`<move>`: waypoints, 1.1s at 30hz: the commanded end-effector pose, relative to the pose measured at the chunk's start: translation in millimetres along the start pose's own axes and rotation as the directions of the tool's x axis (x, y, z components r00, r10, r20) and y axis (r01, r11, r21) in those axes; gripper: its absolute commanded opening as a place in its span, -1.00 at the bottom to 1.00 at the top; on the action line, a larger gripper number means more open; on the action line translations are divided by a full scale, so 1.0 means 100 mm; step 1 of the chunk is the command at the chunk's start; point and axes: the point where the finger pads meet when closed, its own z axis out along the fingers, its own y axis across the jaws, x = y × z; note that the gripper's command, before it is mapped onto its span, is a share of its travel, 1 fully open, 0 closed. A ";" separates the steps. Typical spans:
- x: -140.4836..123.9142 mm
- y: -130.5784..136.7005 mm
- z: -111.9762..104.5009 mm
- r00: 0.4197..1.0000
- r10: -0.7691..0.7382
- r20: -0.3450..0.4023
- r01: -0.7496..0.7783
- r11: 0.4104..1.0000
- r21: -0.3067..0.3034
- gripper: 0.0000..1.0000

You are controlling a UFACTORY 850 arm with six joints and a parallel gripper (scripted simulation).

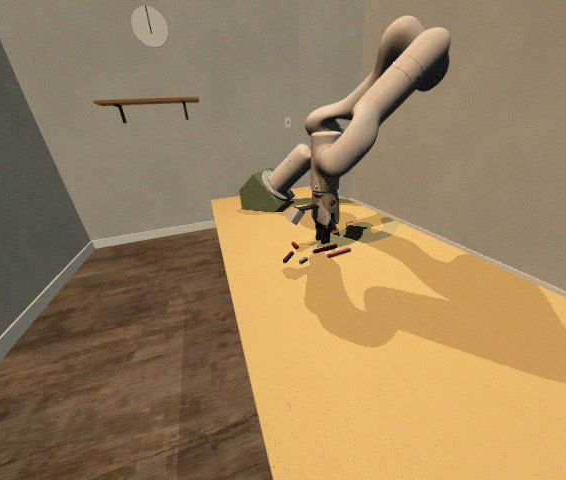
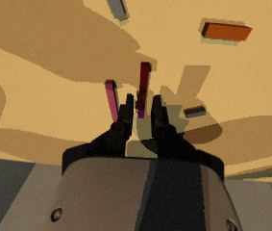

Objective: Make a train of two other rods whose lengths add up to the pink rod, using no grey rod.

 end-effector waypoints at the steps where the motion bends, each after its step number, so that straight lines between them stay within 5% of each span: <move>1: 0.00 0.00 -0.32 1.000 0.000 0.001 0.000 1.000 0.000 -0.51; 14: 0.00 0.00 -0.56 1.000 0.000 0.001 0.000 1.000 0.000 -0.51; 15: 0.00 0.00 -0.56 1.000 0.000 0.001 0.000 1.000 0.000 1.00; 33: 0.00 0.00 -0.56 1.000 0.000 0.001 0.000 1.000 0.000 1.00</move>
